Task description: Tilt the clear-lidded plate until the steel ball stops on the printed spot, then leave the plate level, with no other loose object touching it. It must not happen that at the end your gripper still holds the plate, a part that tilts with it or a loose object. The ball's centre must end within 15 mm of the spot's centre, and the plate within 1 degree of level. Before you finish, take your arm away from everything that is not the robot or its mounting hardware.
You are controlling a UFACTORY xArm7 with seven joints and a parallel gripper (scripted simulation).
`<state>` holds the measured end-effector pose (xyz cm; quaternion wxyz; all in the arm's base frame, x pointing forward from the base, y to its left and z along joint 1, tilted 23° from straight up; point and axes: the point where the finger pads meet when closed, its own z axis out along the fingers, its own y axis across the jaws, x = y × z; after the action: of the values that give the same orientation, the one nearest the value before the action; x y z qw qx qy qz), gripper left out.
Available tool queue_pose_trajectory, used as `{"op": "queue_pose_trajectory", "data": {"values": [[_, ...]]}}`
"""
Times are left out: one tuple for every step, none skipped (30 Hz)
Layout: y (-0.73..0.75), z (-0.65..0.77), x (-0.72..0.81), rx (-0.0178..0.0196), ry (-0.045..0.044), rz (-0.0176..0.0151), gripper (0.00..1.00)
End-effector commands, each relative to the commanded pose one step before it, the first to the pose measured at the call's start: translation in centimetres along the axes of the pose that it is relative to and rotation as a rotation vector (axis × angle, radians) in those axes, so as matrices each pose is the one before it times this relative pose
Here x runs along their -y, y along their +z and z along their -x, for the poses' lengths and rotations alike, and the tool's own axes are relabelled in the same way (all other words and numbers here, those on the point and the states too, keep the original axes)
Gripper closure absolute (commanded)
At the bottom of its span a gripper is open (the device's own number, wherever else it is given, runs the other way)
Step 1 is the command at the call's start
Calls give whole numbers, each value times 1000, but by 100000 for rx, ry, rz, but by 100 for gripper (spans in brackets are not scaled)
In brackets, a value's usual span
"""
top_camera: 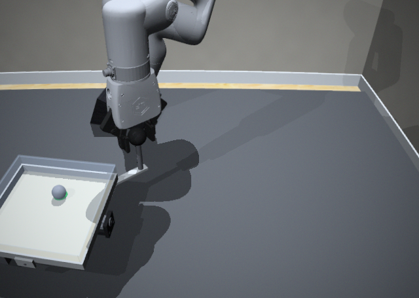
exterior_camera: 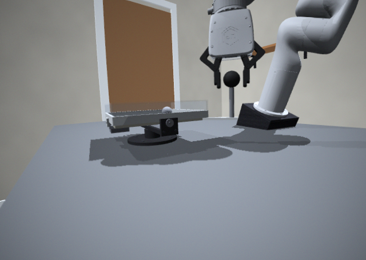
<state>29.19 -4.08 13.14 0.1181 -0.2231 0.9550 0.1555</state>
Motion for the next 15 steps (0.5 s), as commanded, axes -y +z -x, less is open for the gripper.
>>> {"op": "queue_pose_trajectory", "data": {"values": [[-111, 93, 87, 266, -22, -246, 39], [0, 0, 0, 0, 0, 0, 39], [0, 0, 0, 0, 0, 0, 39], [0, 0, 0, 0, 0, 0, 39], [0, 0, 0, 0, 0, 0, 39], [-2, 0, 0, 0, 0, 0, 39], [-5, 0, 0, 0, 0, 0, 39], [-9, 0, 0, 0, 0, 0, 39], [-14, 0, 0, 0, 0, 0, 39], [-20, 0, 0, 0, 0, 0, 39], [0, 0, 0, 0, 0, 0, 39], [0, 0, 0, 0, 0, 0, 39], [-27, 0, 0, 1, 0, 1, 39], [-34, 0, 0, 1, 0, 1, 39], [-42, 0, 0, 1, 0, 1, 39]]}}
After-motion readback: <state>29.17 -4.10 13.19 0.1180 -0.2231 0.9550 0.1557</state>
